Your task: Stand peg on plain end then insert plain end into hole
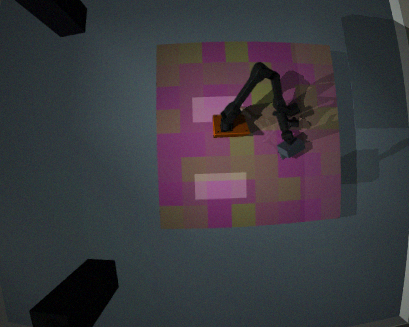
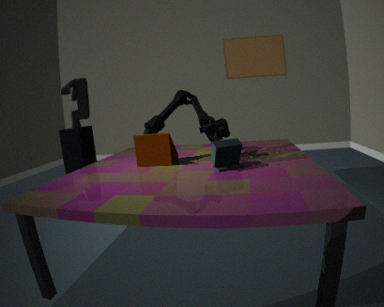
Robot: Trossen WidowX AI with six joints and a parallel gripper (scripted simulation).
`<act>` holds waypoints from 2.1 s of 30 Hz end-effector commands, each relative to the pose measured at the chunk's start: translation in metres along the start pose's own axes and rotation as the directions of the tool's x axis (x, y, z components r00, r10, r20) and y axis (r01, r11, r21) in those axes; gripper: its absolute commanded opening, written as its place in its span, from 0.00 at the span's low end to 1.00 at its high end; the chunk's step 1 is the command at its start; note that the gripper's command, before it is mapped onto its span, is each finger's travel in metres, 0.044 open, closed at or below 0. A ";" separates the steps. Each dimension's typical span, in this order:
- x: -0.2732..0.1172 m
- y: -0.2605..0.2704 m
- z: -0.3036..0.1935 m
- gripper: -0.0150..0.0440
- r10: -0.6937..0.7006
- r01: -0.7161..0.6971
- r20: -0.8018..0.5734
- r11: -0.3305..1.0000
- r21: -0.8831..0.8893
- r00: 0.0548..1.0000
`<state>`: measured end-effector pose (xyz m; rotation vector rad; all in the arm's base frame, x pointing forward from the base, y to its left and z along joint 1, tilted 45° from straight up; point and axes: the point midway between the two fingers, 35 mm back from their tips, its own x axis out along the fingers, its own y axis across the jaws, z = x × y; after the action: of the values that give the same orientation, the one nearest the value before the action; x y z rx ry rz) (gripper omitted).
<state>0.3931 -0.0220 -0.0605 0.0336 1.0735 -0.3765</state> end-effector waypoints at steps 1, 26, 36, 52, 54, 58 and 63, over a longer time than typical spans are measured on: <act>-0.006 0.000 0.002 1.00 0.001 -0.001 0.005 1.000 0.004 1.000; -0.041 0.002 0.006 1.00 0.003 -0.003 -0.002 1.000 -0.001 1.000; -0.055 0.003 0.006 1.00 0.004 -0.004 -0.004 1.000 -0.002 1.000; -0.078 0.004 0.006 1.00 0.005 -0.005 -0.008 1.000 -0.006 1.000; -0.080 0.004 0.006 1.00 0.005 -0.005 -0.008 1.000 -0.006 1.000; -0.086 0.004 0.006 1.00 0.005 -0.005 -0.009 1.000 -0.007 1.000; -0.091 0.004 0.005 1.00 0.005 -0.005 -0.010 1.000 -0.007 1.000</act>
<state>0.3616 0.0053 0.0158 0.0295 1.0898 -0.3653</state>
